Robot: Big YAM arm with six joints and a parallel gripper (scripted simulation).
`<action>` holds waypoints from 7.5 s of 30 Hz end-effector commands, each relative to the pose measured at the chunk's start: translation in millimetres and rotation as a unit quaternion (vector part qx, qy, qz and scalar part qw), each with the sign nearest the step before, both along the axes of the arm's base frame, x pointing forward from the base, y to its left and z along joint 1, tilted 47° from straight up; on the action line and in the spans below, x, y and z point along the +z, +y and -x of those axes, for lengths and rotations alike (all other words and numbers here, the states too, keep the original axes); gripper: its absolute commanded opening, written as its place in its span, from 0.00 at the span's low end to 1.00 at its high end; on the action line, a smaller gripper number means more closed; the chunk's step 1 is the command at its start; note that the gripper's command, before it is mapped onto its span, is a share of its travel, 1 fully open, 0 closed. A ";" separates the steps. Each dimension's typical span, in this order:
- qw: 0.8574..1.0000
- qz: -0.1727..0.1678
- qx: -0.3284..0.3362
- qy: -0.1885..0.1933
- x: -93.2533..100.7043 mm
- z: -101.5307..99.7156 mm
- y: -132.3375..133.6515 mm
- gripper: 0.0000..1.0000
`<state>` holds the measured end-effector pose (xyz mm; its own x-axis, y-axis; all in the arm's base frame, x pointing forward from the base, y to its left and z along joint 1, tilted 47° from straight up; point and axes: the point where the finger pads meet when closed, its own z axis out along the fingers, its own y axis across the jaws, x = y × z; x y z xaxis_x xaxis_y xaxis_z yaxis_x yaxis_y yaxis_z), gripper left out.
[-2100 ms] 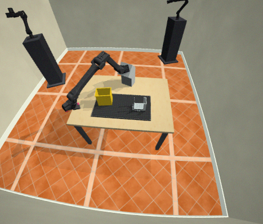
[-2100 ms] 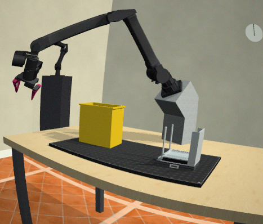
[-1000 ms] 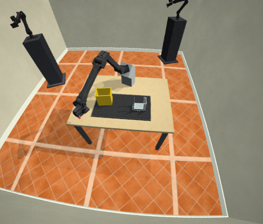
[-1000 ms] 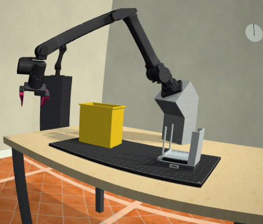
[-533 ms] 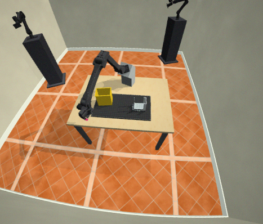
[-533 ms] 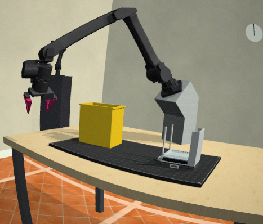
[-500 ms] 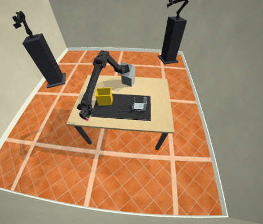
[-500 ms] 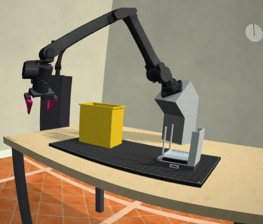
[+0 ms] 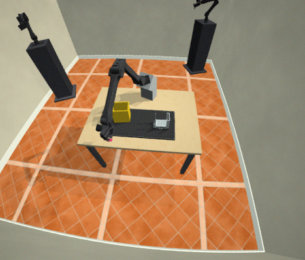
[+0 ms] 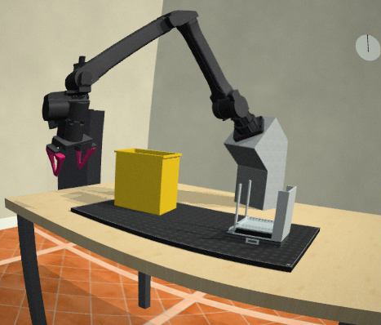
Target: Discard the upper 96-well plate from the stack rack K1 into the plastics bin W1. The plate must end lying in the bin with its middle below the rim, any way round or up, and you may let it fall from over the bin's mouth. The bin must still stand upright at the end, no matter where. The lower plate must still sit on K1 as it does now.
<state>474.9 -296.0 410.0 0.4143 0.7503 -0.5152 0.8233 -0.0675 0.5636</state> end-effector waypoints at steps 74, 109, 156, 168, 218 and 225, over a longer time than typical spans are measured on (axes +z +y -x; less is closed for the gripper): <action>0.636 0.311 0.571 0.416 -132.3 -9.8 307.8 1.00; 0.229 0.463 0.686 0.513 -203.2 61.5 428.1 1.00; 0.003 0.502 0.677 0.538 -260.6 94.1 453.6 1.00; 0.003 0.502 0.677 0.538 -272.2 84.1 446.5 1.00; 0.002 0.502 0.677 0.539 -323.3 40.8 415.6 1.00; 0.002 0.502 0.677 0.539 -331.5 34.0 410.7 1.00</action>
